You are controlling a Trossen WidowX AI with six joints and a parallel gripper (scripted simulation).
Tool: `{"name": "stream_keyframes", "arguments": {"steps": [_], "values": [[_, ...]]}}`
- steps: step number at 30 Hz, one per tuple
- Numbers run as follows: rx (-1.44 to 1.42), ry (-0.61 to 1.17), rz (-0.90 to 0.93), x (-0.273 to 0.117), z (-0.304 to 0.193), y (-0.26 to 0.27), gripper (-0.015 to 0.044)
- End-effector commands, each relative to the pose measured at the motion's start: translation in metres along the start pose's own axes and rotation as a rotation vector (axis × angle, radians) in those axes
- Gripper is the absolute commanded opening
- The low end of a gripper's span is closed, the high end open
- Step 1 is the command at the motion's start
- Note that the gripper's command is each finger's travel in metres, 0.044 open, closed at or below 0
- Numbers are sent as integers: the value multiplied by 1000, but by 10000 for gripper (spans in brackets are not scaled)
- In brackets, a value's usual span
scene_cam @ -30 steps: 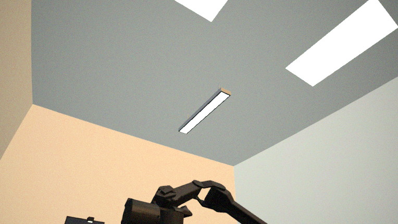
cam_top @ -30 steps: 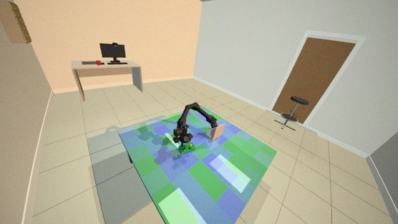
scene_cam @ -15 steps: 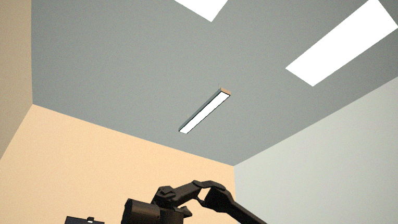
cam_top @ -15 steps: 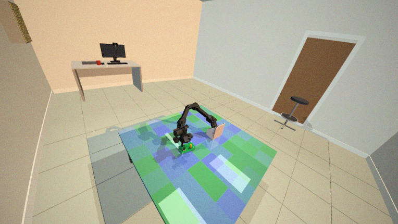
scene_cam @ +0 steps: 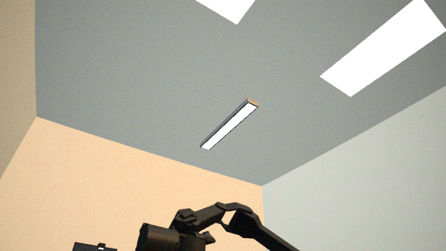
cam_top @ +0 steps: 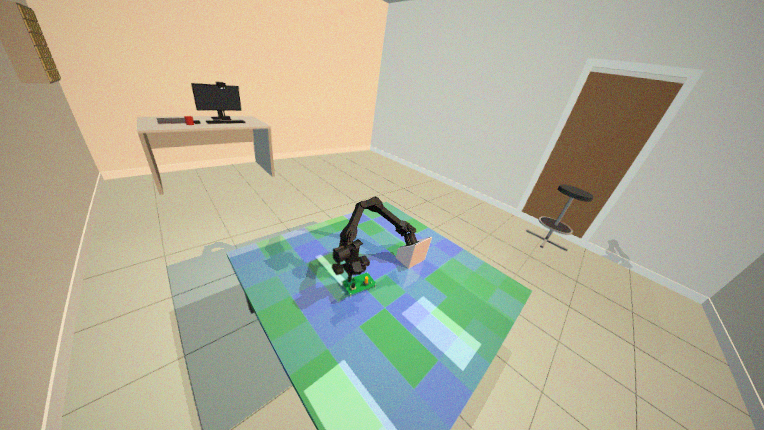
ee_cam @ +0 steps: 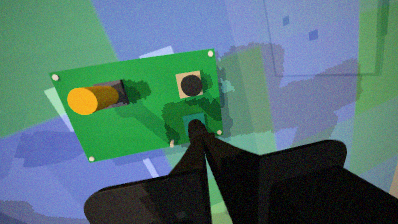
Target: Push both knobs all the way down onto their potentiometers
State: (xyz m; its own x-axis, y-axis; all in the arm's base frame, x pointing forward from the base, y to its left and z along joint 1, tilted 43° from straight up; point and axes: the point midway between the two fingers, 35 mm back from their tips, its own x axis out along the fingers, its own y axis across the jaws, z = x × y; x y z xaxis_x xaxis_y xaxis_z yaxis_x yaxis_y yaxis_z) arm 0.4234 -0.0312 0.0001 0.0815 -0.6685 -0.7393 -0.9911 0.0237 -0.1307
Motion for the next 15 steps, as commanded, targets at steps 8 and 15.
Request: {"name": "stream_keyframes", "arguments": {"steps": [8,15], "values": [[24,7,20,10,-3,-1,0],[24,7,20,-1,-2,-2,0]]}}
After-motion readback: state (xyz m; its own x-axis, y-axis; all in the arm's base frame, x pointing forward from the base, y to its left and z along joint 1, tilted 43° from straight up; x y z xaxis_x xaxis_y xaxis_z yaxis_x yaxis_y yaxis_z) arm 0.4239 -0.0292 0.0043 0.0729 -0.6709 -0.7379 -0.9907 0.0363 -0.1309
